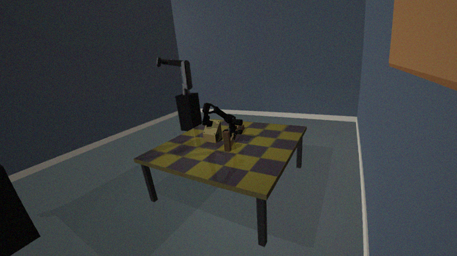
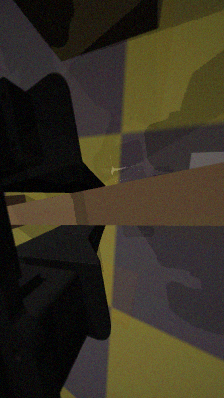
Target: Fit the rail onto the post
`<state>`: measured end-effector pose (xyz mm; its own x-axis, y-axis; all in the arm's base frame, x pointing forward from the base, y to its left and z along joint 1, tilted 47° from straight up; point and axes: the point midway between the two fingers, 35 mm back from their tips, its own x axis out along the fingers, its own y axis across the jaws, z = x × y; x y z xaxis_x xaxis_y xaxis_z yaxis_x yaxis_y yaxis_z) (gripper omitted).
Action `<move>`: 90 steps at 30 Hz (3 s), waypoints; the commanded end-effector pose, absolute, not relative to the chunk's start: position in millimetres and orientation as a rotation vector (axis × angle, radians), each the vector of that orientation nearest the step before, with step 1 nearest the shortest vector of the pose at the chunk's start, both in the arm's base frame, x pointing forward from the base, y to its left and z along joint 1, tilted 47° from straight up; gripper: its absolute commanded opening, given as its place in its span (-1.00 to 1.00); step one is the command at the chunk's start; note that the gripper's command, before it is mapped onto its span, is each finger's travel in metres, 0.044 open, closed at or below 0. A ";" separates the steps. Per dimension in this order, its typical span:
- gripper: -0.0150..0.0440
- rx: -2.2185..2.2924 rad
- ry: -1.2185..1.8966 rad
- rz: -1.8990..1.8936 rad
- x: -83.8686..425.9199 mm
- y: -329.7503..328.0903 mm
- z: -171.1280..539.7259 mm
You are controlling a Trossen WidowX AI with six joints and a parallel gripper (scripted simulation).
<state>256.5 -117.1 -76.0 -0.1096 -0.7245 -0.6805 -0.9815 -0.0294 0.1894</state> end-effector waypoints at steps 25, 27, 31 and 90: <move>-0.49 -1.788 1.877 0.921 258.7 -109.9 -69.6; -0.49 -1.788 1.877 0.921 259.0 -109.1 -69.0; -0.49 -1.788 1.876 0.921 259.7 -107.6 -67.7; -0.49 -1.787 1.875 0.921 264.6 -85.9 -48.0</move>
<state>261.1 -91.1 -50.8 -0.1228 -0.7329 -0.6692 -0.9792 -0.0204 0.2021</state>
